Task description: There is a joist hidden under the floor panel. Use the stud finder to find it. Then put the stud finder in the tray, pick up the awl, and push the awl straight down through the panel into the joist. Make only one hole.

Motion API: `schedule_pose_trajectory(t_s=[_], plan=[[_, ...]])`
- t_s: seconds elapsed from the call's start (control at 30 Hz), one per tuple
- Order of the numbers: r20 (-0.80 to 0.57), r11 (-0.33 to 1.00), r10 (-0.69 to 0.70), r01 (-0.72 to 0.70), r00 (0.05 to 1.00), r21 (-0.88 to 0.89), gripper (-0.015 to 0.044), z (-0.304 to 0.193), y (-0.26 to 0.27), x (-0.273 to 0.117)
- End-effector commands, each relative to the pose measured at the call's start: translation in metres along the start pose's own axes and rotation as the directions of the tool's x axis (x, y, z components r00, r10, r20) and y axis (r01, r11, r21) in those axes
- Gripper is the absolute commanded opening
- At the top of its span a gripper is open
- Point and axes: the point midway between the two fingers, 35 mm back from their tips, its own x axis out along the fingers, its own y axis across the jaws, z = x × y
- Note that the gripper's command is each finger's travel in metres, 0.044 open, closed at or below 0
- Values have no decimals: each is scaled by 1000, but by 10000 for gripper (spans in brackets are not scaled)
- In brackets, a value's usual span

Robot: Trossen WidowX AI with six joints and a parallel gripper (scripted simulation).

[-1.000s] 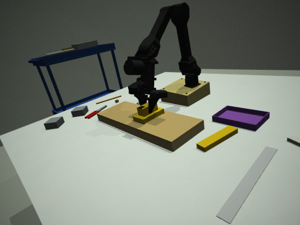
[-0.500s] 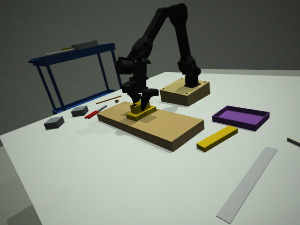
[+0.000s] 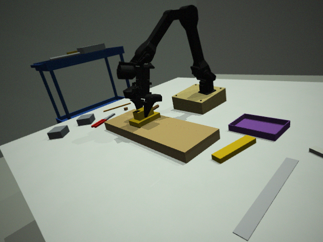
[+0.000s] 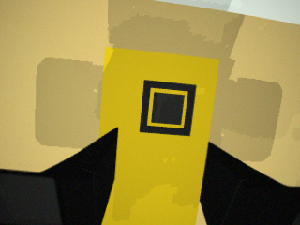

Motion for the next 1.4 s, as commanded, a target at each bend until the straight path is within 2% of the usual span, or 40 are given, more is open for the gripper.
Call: schedule_pose_trajectory(t_s=[0.0, 1.1, 1.37], plan=[[-1, 1000, -12, 12, 1000, 4, 0, 1, -19, 0], [-1, 1000, -20, 20, 1000, 0, 0, 0, -136, -3], [0, 1000, -13, 13, 1000, 0, 0, 0, -133, -3]])
